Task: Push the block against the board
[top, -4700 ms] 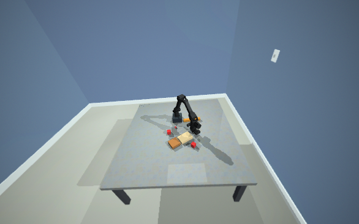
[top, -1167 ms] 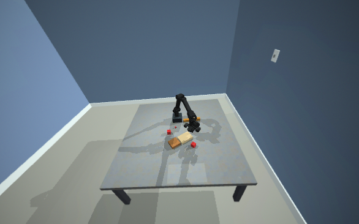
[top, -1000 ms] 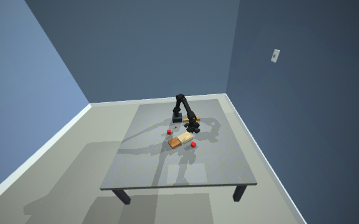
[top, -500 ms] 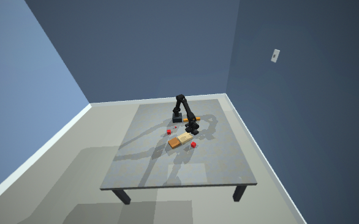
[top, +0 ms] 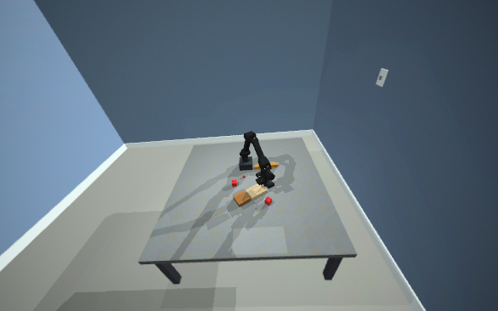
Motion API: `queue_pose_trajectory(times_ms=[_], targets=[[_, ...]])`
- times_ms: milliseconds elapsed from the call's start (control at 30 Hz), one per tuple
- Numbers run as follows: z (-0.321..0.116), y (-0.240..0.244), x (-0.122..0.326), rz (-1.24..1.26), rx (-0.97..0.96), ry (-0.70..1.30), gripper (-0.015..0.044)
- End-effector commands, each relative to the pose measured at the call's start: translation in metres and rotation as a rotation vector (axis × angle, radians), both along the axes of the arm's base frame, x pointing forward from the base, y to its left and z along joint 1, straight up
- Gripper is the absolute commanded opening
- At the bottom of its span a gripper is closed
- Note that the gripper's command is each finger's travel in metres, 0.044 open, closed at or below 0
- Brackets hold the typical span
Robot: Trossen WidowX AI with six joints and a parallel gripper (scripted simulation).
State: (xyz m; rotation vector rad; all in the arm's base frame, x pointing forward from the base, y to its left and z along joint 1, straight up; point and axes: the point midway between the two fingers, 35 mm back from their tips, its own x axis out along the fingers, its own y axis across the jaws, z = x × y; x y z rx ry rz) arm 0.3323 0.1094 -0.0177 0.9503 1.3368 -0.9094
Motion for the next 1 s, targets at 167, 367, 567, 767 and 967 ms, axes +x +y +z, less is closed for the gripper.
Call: queue_pose_trajectory(times_ms=[167, 367, 567, 767, 967], targets=[[0.001, -0.008, 0.005, 0.003, -0.004, -0.004, 0.0], [0.001, -0.013, 0.007, 0.003, -0.004, -0.004, 0.0], [0.001, -0.018, 0.009, 0.003, -0.005, -0.005, 0.0], [0.001, -0.023, 0.011, 0.003, -0.005, -0.005, 0.0], [0.001, -0.026, 0.012, 0.003, -0.005, -0.005, 0.0]])
